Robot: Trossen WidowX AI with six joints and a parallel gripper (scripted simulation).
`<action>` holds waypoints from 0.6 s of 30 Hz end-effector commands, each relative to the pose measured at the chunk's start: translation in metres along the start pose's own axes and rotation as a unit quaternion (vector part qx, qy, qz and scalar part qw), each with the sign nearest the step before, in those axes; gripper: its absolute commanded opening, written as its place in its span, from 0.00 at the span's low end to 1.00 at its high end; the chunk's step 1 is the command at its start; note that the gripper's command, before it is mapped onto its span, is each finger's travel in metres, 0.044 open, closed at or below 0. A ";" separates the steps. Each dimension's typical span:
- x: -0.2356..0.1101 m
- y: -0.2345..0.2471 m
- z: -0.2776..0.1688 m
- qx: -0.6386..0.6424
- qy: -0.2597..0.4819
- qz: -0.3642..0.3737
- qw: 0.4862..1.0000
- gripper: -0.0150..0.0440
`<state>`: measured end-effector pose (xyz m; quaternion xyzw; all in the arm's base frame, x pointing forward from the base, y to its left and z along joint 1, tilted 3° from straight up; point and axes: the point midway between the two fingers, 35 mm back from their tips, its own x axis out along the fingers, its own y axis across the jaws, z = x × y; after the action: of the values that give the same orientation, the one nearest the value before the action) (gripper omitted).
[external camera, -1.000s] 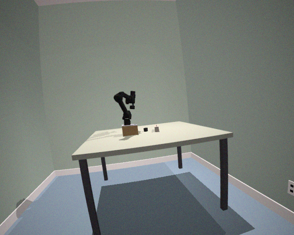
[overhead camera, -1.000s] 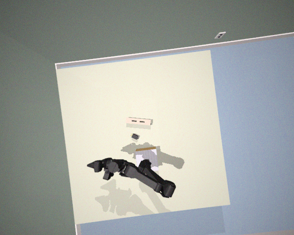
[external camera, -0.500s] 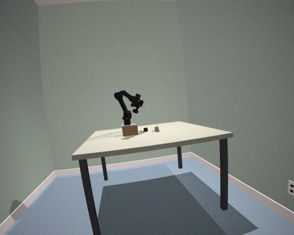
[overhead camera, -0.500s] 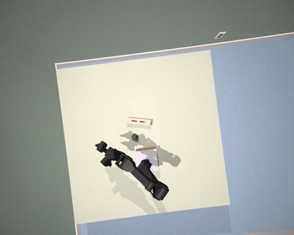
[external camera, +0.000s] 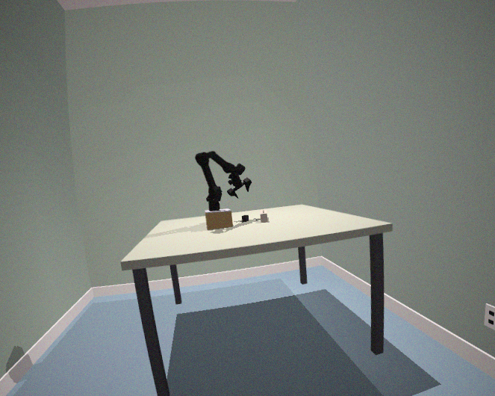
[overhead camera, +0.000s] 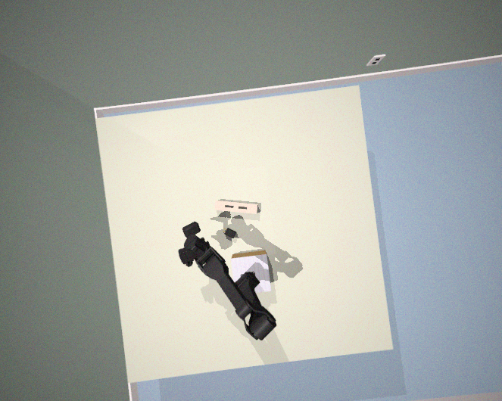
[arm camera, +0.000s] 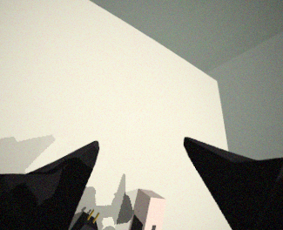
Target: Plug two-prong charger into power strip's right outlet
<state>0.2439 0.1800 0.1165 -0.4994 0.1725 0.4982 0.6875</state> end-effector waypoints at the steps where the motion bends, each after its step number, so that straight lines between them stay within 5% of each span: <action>1: 0.005 0.002 -0.023 0.054 0.045 0.017 0.997 1.00; 18: 0.007 0.040 -0.120 0.275 0.246 0.101 0.924 1.00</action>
<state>0.2462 0.0953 0.0453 -0.3980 0.4722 0.3875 0.6844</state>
